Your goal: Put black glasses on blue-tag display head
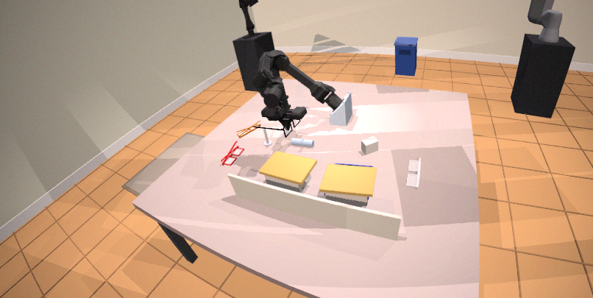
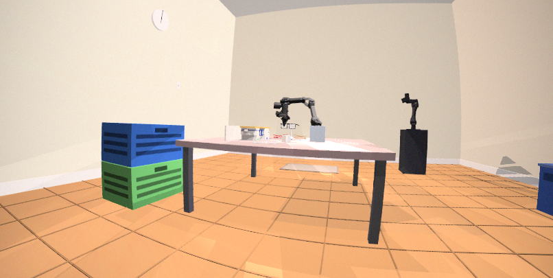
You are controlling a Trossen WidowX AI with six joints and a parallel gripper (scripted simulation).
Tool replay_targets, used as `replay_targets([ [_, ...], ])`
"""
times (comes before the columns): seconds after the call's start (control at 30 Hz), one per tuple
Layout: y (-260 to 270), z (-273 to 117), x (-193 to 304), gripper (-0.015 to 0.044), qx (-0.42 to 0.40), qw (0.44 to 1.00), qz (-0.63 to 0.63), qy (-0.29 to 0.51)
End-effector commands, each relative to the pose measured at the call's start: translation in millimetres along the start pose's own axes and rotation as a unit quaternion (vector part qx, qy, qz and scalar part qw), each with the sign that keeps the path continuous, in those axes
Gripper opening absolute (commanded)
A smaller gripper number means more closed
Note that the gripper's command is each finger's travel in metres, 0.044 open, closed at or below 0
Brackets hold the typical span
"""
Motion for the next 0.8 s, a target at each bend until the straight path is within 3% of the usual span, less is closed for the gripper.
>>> replay_targets([
  [0.0, 10.4, 2.1, 0.8, 0.0, 0.001, 0.999, 0.046, 0.004],
  [0.77, 70.8, 3.3, 6.9, 0.0, 0.015, 0.939, 0.343, -0.001],
])
Point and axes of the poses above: the point midway between the two fingers, 35 mm back from their tips, its own z axis out along the fingers, its own y axis across the jaws, x = y × z, the point moved 1 cm from there along -z, back along the fingers
